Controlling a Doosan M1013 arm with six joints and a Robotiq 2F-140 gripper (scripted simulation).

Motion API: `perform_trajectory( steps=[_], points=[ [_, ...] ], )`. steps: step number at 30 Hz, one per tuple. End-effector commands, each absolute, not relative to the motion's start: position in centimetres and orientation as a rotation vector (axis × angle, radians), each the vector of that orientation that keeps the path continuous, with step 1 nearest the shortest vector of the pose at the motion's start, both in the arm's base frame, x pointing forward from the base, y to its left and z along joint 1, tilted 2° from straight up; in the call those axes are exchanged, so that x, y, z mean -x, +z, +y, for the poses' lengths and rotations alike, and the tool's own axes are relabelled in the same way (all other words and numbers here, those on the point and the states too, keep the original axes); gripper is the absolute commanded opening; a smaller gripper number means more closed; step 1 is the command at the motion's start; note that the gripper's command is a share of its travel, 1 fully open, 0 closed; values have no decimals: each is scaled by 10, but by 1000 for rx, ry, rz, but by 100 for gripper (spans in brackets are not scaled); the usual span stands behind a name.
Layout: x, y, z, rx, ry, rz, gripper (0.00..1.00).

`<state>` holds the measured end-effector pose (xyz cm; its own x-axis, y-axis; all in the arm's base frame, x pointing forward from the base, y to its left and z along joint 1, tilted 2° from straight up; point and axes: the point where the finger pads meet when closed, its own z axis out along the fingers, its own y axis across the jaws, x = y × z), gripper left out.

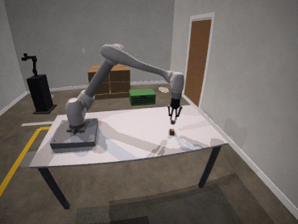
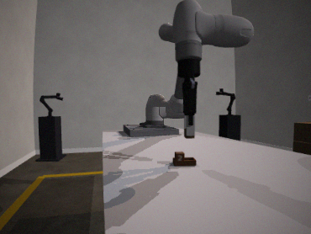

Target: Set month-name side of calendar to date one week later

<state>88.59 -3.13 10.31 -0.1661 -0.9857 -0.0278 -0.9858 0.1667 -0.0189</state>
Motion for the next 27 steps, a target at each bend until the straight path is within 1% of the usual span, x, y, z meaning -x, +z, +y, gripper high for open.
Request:
perform_trajectory(
  steps=[1, 19, 27],
  points=[
    [-886, 116, -32, 2006, 6, 2374, 24],
    [-886, 123, -31, 2032, 5, 2352, 24],
    [-887, 122, -23, 2334, -2, 2052, 24]
  ],
)
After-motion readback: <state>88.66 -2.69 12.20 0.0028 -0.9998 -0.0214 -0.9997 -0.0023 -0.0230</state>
